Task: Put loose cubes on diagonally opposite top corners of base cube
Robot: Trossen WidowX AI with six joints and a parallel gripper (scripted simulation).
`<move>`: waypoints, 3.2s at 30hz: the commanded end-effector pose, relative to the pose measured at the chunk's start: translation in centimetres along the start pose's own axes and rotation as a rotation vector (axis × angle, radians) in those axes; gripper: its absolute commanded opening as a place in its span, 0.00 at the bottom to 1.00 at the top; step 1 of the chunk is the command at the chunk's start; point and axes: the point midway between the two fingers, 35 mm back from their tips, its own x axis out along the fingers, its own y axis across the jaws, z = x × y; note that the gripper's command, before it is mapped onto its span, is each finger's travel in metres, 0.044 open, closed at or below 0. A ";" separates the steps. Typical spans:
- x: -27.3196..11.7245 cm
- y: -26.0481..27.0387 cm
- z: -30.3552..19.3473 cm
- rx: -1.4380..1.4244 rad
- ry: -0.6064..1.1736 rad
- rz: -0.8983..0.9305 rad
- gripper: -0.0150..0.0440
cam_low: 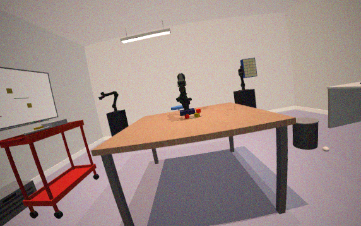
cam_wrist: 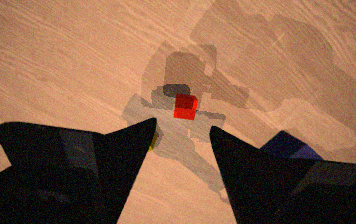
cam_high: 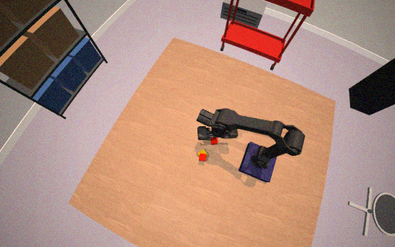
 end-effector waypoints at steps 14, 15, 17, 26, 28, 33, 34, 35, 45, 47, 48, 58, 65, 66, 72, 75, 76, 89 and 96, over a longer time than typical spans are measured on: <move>4.8 -0.5 -0.3 -0.007 0.012 -0.016 0.70; 4.9 -0.5 -0.3 -0.007 0.012 -0.016 0.70; 5.3 -0.5 -0.3 -0.007 0.012 -0.016 0.70; 6.7 -0.5 -0.3 -0.007 0.012 -0.016 0.70; 7.1 -0.5 -0.3 -0.007 0.012 -0.016 0.70; 7.8 -0.6 -0.3 -0.007 0.012 -0.016 0.70; 7.9 -0.6 -0.3 -0.007 0.012 -0.016 0.70; 7.9 -0.6 -0.3 -0.007 0.012 -0.016 0.70; 7.9 -0.6 -0.3 -0.007 0.012 -0.016 0.43; 7.5 -0.5 -0.3 -0.007 0.012 -0.016 0.43; 7.2 -0.4 -0.2 -0.007 0.012 -0.016 0.43; 4.2 0.0 0.0 -0.007 0.012 -0.015 0.43; 2.0 0.1 0.1 -0.007 0.012 -0.015 0.43; 1.6 0.1 0.1 -0.007 0.012 -0.015 0.43; -0.3 0.0 0.0 -0.007 0.012 -0.015 0.43; -1.3 -0.1 0.0 -0.007 0.012 -0.015 0.43; -1.6 -0.2 -0.1 -0.007 0.012 -0.016 0.43; -3.0 0.7 -0.9 0.029 0.012 -0.015 0.43; -2.9 2.5 -2.1 0.086 0.014 -0.014 0.43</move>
